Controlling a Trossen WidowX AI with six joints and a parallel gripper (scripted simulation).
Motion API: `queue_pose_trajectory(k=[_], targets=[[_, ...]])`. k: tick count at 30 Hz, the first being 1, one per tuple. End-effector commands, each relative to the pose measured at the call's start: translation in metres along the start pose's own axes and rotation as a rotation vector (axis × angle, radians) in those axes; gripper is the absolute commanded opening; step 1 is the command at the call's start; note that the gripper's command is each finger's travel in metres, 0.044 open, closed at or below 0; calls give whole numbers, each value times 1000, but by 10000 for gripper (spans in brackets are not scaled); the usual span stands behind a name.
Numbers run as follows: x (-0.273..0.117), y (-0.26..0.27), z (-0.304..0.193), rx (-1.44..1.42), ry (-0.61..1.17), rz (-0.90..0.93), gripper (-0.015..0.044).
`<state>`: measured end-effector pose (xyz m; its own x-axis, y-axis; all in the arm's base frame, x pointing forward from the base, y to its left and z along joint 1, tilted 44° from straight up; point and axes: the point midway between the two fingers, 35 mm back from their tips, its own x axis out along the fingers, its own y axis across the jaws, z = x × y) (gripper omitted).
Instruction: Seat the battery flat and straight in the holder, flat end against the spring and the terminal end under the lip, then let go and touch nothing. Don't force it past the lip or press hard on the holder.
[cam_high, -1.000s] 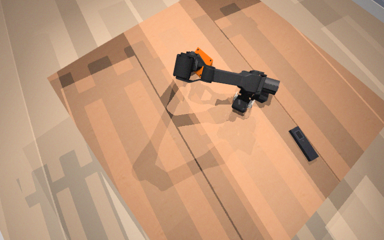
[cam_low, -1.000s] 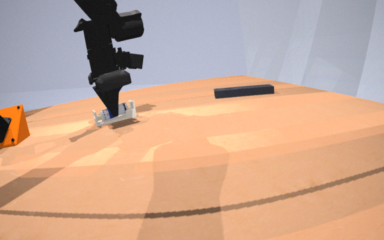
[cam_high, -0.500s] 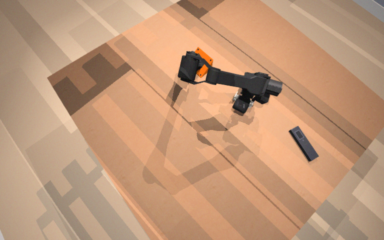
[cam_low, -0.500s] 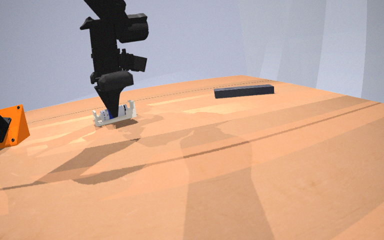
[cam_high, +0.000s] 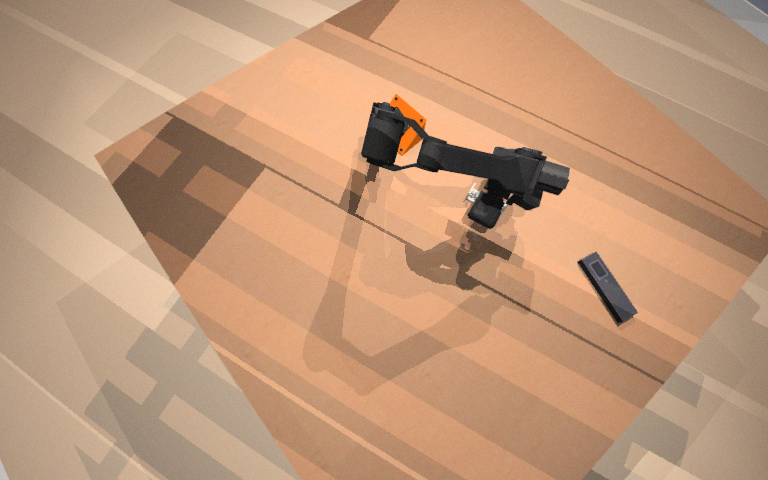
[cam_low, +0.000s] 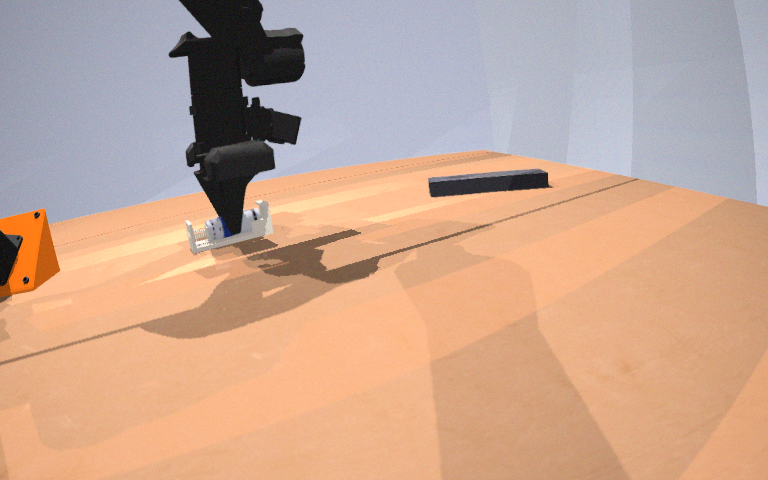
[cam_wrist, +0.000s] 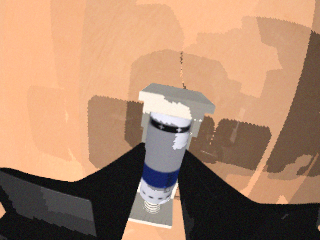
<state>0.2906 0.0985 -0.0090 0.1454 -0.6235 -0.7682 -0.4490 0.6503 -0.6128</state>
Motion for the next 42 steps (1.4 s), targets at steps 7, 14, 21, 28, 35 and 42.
queue_pose_trajectory(k=[7,14,21,28,35,42], targets=[[0,0,5,6,9,0,80],[0,0,5,6,9,-1,80],[0,0,5,6,9,-1,159],[-6,0,5,3,9,0,183],[-15,1,4,-1,9,0,183],[-46,4,7,-5,7,1,340]])
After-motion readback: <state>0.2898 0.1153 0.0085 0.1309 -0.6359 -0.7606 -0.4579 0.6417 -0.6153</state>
